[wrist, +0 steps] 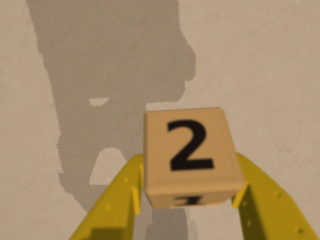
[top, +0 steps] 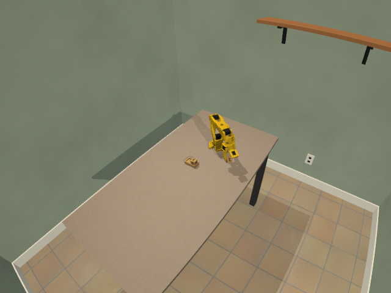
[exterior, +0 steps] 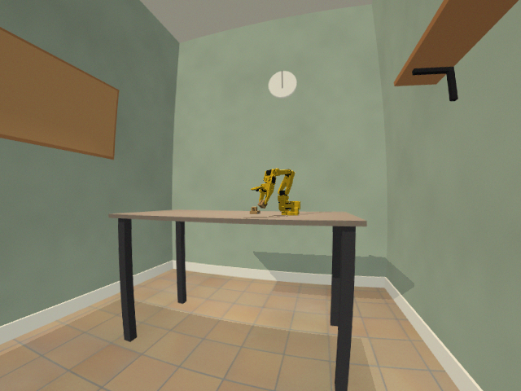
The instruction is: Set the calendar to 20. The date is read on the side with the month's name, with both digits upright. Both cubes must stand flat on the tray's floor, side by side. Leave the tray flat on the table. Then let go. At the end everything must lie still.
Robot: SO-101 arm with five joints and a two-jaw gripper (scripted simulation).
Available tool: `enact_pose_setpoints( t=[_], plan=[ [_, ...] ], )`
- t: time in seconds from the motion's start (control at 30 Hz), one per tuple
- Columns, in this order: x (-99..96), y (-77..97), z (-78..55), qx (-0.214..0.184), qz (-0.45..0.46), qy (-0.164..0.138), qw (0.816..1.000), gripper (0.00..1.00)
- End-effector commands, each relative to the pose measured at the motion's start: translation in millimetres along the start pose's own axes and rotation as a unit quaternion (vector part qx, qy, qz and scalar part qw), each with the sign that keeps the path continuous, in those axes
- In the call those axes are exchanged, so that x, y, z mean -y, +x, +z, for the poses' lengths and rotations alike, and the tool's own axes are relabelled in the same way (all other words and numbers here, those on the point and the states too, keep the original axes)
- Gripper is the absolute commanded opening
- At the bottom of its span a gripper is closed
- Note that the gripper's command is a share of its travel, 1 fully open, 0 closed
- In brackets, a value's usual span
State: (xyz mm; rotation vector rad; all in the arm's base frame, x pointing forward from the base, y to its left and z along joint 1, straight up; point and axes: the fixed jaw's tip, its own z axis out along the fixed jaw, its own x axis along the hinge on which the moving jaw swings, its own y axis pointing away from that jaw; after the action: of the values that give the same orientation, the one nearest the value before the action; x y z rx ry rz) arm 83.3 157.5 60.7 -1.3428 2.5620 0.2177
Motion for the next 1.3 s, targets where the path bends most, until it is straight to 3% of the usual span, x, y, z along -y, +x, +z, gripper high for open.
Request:
enact_pose_setpoints(
  t=[0.0, 0.47, 1.07, 1.27],
  plan=[
    [-0.2, -11.1, -5.2, 0.062, -0.003, -0.004, 0.998, 0.00],
    [-0.1, -13.7, -4.2, 0.085, -0.004, -0.005, 0.996, 0.00],
    [1.0, -30.8, 0.3, 0.243, -0.008, -0.011, 0.970, 0.00],
    [1.2, -32.7, 0.0, 0.266, -0.009, -0.011, 0.964, 0.00]
  ],
)
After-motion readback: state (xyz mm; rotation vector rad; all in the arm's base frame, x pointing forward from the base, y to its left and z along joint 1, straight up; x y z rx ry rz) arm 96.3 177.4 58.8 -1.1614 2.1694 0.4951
